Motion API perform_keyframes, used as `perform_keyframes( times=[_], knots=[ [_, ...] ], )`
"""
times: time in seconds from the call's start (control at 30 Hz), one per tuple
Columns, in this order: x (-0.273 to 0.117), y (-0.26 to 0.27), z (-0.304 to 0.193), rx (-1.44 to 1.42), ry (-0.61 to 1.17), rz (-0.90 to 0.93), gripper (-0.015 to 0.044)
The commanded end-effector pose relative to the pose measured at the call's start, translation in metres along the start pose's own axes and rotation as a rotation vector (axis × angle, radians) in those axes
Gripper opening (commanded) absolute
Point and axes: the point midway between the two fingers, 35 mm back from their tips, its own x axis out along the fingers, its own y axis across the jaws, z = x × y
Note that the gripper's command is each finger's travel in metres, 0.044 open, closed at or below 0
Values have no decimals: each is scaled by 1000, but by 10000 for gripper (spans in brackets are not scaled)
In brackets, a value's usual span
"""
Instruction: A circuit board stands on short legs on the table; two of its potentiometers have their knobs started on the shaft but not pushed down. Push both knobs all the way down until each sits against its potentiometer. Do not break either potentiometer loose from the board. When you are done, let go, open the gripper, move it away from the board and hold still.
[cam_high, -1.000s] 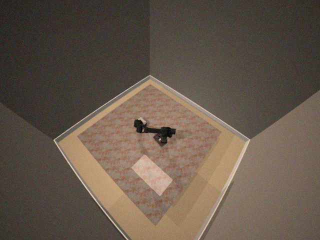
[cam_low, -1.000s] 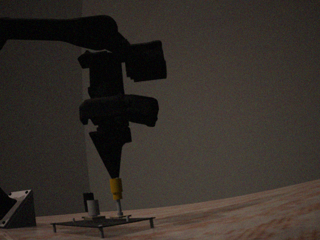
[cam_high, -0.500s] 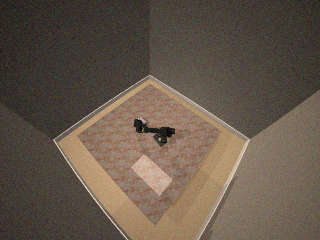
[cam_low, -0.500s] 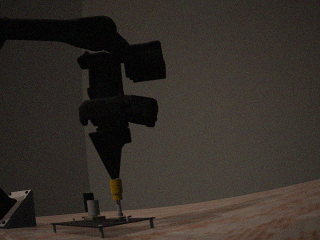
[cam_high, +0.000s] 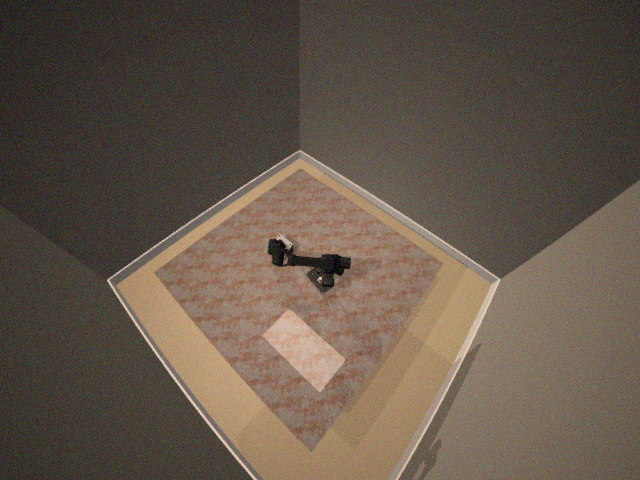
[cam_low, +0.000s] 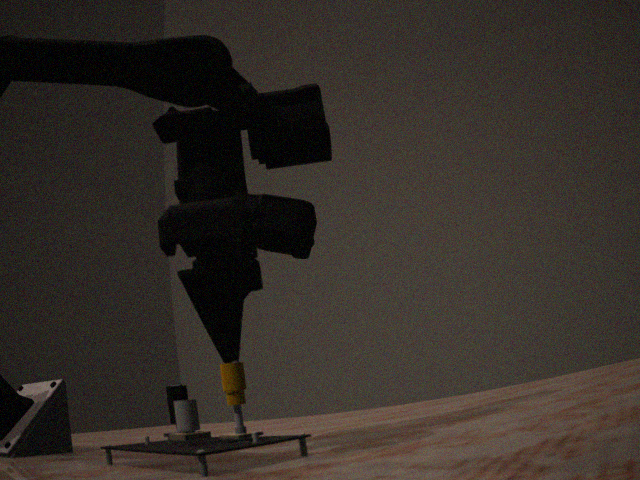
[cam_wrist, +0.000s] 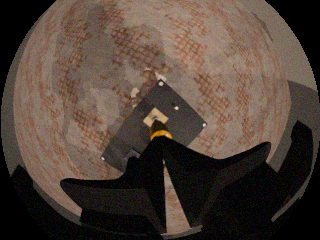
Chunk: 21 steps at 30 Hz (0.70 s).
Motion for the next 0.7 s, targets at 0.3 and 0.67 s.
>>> perform_keyframes(
  times=[0.3,0.67],
  knots=[
    [12,-3,0,10,4,3,0],
    [14,-3,0,10,4,3,0]
  ],
)
